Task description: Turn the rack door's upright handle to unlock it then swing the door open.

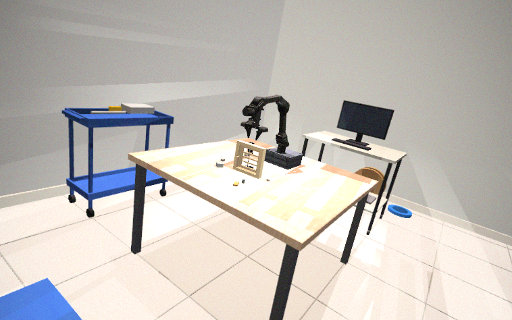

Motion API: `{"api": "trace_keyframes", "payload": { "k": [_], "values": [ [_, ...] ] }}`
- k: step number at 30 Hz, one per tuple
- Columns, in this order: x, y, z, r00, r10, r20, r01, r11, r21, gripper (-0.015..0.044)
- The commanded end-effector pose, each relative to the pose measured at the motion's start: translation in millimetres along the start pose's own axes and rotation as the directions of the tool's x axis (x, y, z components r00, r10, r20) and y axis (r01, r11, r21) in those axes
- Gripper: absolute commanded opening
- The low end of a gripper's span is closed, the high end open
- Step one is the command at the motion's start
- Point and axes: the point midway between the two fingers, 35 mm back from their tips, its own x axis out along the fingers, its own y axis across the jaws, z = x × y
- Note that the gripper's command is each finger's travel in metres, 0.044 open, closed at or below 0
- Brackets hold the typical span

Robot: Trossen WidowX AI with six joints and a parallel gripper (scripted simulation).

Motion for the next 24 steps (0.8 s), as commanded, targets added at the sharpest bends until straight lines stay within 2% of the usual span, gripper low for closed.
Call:
{"api": "trace_keyframes", "payload": {
  "k": [1, 24],
  "values": [
    [3.4, -0.9, 0.5, 1.0, -0.003, -0.007, 0.003, 1.0, -0.005, 0.0292],
    [41.0, -1.4, 1.7, 1.0, -0.003, -0.007, 0.003, 1.0, -0.005, 0.0292]
  ]
}}
